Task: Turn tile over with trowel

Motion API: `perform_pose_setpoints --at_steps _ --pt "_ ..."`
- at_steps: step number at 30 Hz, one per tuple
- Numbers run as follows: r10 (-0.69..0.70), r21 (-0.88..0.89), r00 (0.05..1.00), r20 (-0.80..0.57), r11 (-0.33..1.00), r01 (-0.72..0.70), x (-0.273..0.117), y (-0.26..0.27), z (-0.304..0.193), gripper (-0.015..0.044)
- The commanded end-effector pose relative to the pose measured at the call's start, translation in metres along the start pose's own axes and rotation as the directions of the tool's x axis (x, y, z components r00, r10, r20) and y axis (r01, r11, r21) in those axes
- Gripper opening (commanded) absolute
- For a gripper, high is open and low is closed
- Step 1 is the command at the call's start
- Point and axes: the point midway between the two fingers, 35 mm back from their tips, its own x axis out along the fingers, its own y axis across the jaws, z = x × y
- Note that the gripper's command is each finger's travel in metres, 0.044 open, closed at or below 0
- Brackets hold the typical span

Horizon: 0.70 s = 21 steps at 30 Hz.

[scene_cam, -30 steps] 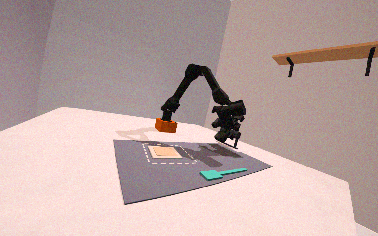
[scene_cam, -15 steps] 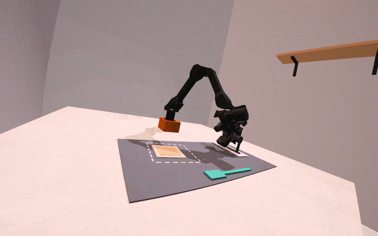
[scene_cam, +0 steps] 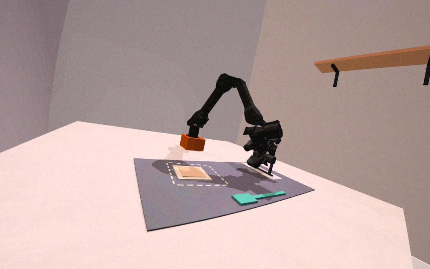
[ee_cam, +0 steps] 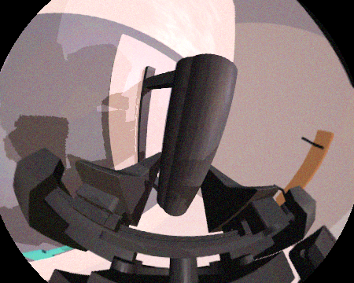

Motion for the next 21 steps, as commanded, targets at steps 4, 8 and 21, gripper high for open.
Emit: perform_pose_setpoints --at_steps 4,8,21 --pt "-0.007 -0.004 1.0 0.001 1.0 0.007 0.0 -0.001 0.0 0.03" --pt "-0.007 -0.004 1.0 0.001 1.0 0.007 0.0 -0.001 0.0 0.03" --pt "0.004 0.0 1.0 0.001 1.0 -0.004 -0.06 0.001 0.0 0.03"
